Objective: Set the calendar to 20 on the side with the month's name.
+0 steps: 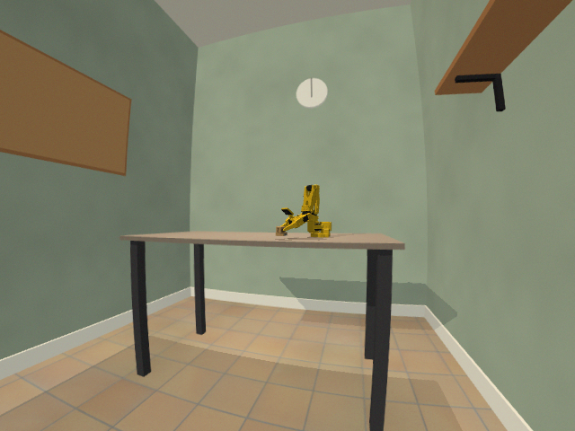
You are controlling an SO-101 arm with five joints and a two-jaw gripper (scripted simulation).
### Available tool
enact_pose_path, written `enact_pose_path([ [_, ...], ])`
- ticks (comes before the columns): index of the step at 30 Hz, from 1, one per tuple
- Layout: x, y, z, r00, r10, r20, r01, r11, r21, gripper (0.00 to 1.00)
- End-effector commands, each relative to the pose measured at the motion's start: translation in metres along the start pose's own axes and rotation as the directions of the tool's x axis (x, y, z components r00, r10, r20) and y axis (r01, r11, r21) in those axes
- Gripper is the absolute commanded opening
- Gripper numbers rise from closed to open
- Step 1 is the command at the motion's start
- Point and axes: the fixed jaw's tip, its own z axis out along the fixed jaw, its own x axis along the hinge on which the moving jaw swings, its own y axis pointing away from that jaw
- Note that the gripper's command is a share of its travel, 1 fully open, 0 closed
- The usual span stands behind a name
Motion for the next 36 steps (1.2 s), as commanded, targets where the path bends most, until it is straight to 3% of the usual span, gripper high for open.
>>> enact_pose_path([
  [1, -0.010, -0.003, 0.003, 0.999, -0.006, 0.051, 0.005, 1.000, 0.011, 0.00],
  [36, 0.002, -0.003, 0.008, 0.999, -0.006, 0.051, 0.005, 1.000, 0.011, 0.00],
])
